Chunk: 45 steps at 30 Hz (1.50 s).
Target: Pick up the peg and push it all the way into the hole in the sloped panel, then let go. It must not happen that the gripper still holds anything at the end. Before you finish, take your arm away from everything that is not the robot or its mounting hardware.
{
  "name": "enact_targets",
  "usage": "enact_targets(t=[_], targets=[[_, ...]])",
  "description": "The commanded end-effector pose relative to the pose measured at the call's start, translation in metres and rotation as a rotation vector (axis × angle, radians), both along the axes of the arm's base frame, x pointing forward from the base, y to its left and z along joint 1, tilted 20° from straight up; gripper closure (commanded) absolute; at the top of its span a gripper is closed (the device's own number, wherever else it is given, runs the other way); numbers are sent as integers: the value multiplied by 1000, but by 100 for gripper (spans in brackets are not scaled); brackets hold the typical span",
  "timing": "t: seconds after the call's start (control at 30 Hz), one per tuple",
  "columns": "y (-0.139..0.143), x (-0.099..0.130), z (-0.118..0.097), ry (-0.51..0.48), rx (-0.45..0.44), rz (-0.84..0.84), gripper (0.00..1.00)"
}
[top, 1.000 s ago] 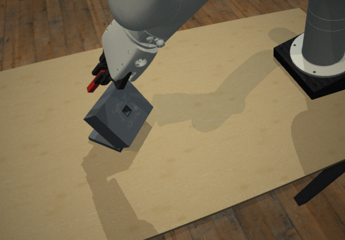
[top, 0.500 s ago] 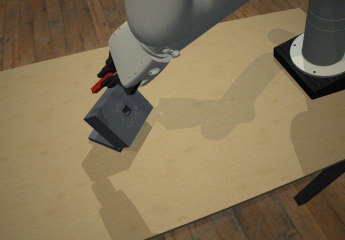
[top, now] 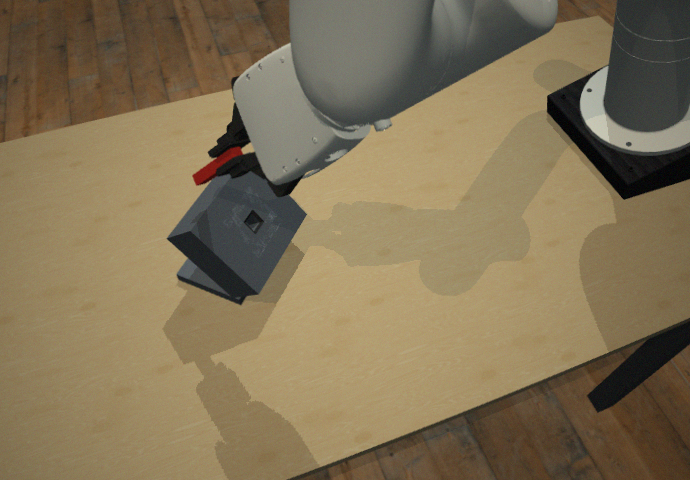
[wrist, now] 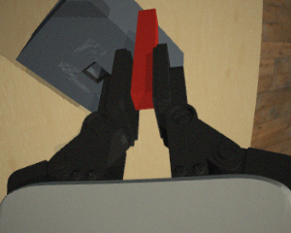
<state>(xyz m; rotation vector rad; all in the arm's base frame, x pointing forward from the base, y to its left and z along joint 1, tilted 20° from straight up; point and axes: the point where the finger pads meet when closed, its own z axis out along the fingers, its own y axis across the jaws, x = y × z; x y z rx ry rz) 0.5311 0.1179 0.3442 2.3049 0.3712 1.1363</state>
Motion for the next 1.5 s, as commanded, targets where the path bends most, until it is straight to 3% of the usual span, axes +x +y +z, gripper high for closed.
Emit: enact_targets(t=[0.0, 0.6, 1.1, 1.47], targets=[[3, -4, 0, 3, -26, 6, 100], [31, -38, -24, 68, -209, 87, 100], [53, -77, -43, 128, -413, 169, 100], [59, -93, -49, 150, -498, 201, 100]])
